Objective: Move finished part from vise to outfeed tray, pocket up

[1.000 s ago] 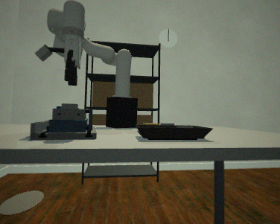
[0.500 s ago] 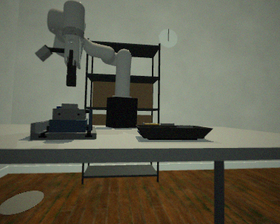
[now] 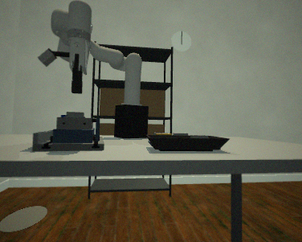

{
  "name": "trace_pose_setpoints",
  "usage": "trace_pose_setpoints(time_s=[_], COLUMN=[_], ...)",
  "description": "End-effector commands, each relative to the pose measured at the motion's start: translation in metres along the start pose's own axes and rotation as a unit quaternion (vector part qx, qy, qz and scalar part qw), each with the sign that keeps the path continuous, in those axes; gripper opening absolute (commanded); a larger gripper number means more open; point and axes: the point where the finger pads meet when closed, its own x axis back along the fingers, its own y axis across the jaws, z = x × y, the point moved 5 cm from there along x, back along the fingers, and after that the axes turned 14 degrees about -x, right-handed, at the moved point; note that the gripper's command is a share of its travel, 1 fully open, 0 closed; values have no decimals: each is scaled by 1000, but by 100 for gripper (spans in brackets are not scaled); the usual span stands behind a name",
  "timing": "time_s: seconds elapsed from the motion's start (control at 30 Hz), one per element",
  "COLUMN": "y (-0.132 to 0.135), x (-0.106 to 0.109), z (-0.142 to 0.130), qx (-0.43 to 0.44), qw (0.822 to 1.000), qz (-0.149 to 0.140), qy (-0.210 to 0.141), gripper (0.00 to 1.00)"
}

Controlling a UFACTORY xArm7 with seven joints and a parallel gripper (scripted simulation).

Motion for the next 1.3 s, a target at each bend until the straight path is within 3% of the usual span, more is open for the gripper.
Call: trace_pose_setpoints(time_s=[0.0, 0.37, 0.4, 1.27], y=[-1, -1, -1, -1], x=[2, 2, 2, 2], z=[0, 0, 0, 0], qx=[0, 0, 0, 0], qw=[1000, 1000, 1000, 1000], qz=[2, 2, 2, 2], qy=[0, 0, 0, 0], gripper=[0, 0, 69, 69])
